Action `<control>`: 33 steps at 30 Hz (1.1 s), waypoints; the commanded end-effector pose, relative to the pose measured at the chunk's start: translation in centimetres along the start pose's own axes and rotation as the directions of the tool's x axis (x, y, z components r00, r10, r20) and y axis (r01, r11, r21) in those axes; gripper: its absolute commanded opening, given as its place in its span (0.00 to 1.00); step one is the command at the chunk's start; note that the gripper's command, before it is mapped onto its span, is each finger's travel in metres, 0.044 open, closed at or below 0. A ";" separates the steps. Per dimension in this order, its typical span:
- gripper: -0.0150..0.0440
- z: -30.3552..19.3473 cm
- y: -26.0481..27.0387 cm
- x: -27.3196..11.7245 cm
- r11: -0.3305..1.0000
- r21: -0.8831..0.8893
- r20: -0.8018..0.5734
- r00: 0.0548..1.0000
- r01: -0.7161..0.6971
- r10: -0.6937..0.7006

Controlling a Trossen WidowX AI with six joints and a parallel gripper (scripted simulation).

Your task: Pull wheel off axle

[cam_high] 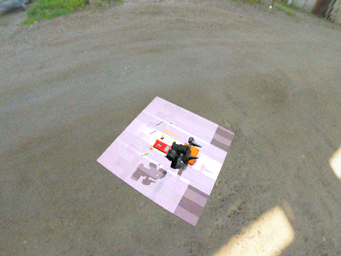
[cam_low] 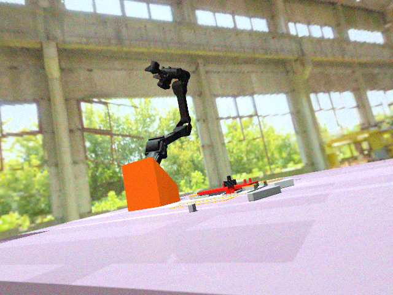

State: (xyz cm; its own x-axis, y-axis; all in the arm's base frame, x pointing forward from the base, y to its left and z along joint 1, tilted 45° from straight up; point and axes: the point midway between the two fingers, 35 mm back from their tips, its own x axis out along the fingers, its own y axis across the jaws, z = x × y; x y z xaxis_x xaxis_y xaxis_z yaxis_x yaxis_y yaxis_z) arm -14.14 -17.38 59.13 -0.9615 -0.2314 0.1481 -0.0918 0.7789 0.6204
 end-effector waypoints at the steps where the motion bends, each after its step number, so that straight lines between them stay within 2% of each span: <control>1: 0.89 0.0 -0.1 0.0 1.000 -0.003 -0.002 1.000 0.002 -0.002; 4: 0.76 -0.8 -1.3 -0.1 0.998 -0.056 -0.035 0.999 0.027 -0.029; 12: 0.76 -4.4 -7.7 -2.2 0.934 -0.333 -0.229 0.950 0.129 -0.213; 17: 0.76 -6.0 -11.6 -4.0 0.860 -0.492 -0.317 0.891 0.140 -0.326; 26: 0.76 -7.8 -19.8 -8.5 0.664 -0.744 -0.408 0.740 0.070 -0.534; 33: 0.76 -8.0 -26.2 -13.2 0.487 -0.871 -0.430 0.578 -0.063 -0.694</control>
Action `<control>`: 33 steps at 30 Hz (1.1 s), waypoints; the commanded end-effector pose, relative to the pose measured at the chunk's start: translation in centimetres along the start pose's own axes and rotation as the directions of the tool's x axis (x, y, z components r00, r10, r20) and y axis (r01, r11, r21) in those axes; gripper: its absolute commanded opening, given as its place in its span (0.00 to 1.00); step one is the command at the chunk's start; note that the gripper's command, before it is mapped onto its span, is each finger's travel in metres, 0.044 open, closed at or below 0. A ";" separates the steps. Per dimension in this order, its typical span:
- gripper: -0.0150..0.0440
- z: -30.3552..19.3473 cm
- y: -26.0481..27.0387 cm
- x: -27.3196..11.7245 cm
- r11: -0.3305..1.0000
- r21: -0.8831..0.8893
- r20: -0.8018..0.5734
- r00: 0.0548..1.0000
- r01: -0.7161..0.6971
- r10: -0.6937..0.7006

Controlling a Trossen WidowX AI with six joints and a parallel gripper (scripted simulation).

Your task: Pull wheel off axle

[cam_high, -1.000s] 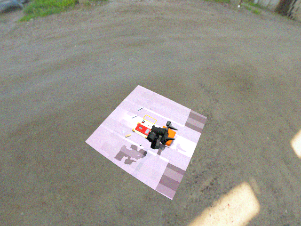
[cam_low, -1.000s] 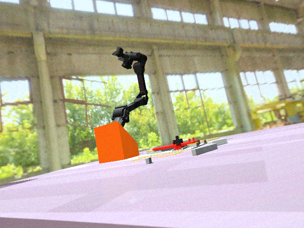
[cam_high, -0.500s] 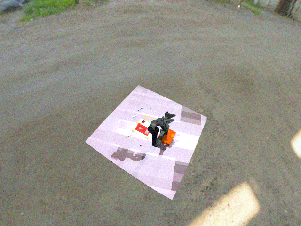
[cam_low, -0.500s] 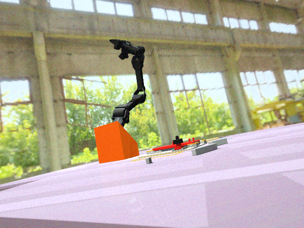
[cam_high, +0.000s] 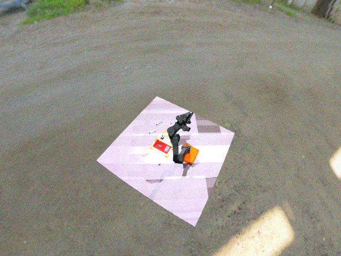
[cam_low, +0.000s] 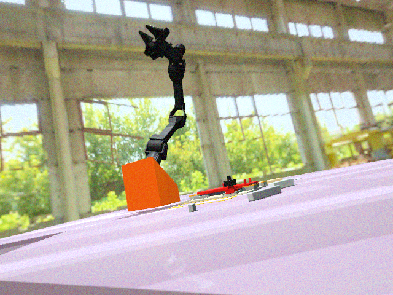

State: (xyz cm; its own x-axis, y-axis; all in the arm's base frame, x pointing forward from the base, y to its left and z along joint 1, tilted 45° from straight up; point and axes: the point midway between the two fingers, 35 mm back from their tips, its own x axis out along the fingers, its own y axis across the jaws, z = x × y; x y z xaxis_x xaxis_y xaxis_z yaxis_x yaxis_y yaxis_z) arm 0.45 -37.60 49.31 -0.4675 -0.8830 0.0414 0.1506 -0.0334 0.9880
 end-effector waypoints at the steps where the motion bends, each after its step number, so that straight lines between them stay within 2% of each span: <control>1: 0.76 -4.5 -2.3 0.2 0.987 -0.160 -0.136 0.989 0.031 -0.053; 9: 0.76 -12.9 -7.4 -0.9 0.890 -0.456 -0.375 0.908 -0.008 -0.184; 17: 0.76 -20.3 -13.2 -3.9 0.730 -0.663 -0.562 0.754 -0.164 -0.341; 27: 0.76 -25.7 -18.6 -8.3 0.594 -0.731 -0.658 0.580 -0.337 -0.481; 33: 0.76 -28.9 -23.3 -12.6 0.474 -0.709 -0.695 0.400 -0.522 -0.598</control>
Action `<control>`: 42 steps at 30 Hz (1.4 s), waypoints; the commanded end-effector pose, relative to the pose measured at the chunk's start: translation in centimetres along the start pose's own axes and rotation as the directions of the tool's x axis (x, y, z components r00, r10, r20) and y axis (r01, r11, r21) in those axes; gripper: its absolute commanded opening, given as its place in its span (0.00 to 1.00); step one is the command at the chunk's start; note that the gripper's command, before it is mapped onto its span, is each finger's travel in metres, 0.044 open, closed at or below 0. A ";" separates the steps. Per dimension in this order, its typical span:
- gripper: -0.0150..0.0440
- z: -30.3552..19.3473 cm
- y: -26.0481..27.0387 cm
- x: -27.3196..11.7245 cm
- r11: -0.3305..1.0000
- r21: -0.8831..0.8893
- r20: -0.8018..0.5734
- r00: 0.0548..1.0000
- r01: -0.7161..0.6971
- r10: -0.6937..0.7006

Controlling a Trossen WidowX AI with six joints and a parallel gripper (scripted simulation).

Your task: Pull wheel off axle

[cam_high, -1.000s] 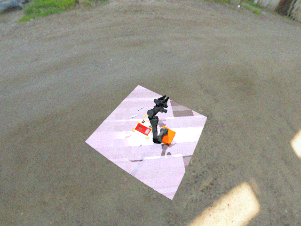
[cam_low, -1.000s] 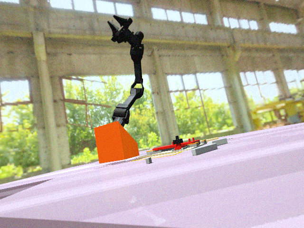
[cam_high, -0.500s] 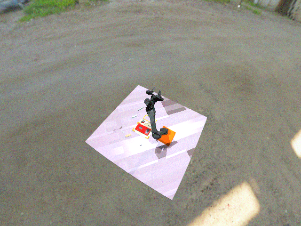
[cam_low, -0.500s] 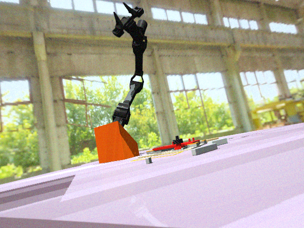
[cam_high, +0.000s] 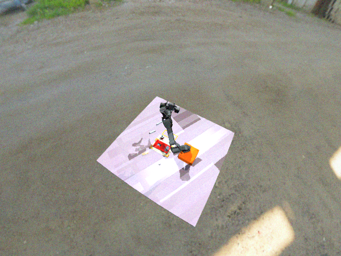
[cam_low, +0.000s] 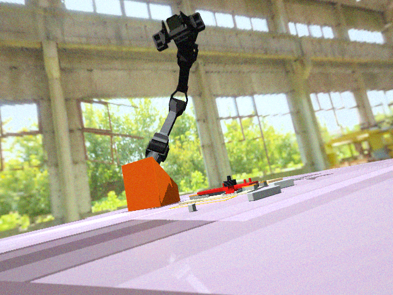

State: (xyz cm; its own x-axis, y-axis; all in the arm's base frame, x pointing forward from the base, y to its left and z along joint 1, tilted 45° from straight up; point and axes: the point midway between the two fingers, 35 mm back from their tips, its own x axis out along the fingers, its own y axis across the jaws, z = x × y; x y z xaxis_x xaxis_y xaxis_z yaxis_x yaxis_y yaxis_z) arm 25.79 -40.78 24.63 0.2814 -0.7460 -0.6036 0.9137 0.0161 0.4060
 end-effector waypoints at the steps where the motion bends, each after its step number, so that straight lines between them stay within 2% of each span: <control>1: 0.76 -5.0 1.0 1.8 0.988 -0.149 -0.160 0.987 -0.043 0.018; 10: 0.76 -15.8 2.4 3.4 0.883 -0.398 -0.488 0.872 -0.250 0.026; 19: 0.76 -26.7 2.3 2.3 0.701 -0.470 -0.765 0.644 -0.537 -0.020; 28: 0.76 -36.6 0.8 -1.1 0.502 -0.328 -0.941 0.321 -0.800 -0.103; 36: 0.76 -43.9 -1.4 -5.5 0.366 -0.064 -0.985 -0.001 -0.928 -0.173; 38: 0.76 -44.9 -1.8 -6.2 0.351 -0.019 -0.982 -0.049 -0.936 -0.181; 42: 0.76 -45.0 -1.8 -6.3 0.349 -0.013 -0.982 -0.054 -0.937 -0.182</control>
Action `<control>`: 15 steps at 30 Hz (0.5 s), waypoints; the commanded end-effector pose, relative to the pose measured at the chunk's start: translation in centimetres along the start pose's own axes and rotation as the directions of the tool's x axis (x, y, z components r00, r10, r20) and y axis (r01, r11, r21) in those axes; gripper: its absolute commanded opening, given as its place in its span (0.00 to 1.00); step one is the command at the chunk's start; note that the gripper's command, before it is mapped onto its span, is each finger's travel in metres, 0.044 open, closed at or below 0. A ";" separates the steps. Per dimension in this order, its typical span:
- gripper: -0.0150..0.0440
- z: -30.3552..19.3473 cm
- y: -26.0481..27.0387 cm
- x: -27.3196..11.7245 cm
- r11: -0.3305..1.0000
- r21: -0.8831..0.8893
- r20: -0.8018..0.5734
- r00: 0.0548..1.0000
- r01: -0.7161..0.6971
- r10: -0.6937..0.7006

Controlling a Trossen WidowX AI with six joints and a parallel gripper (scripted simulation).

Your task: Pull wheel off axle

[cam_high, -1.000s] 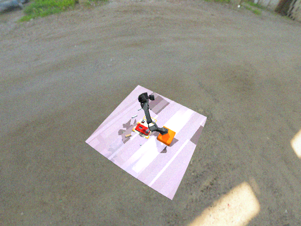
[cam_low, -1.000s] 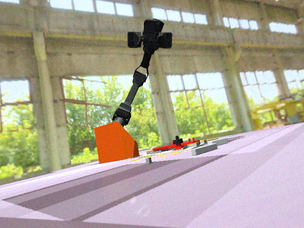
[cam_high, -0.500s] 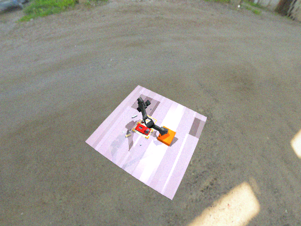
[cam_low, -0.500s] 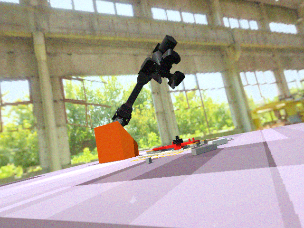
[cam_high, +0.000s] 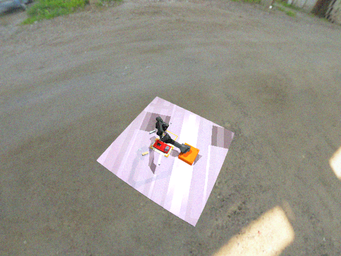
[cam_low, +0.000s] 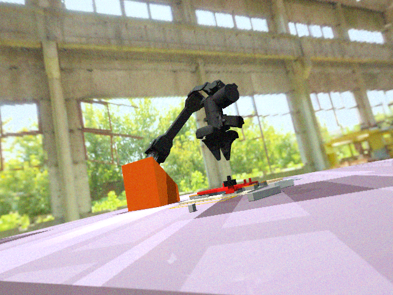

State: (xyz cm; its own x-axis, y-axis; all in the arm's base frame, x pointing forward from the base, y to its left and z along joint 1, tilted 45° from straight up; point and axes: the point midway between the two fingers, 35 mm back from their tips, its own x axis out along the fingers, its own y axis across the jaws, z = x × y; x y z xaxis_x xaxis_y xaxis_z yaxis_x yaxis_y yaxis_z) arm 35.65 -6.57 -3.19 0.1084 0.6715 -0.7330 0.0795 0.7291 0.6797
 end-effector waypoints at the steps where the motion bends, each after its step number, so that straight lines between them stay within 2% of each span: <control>1: 0.76 -0.1 0.3 0.3 0.999 -0.017 -0.004 1.000 -0.027 0.027; 8: 0.76 0.1 0.8 0.6 0.999 -0.017 -0.004 1.000 -0.027 0.027; 15: 0.76 0.2 0.9 5.0 0.999 -0.017 -0.004 1.000 -0.027 0.027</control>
State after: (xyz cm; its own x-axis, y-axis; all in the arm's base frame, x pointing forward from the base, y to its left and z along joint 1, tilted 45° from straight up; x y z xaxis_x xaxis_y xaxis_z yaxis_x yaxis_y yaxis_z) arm 36.51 -4.37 -4.56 0.1188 0.6845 -0.7192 0.0543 0.7188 0.6931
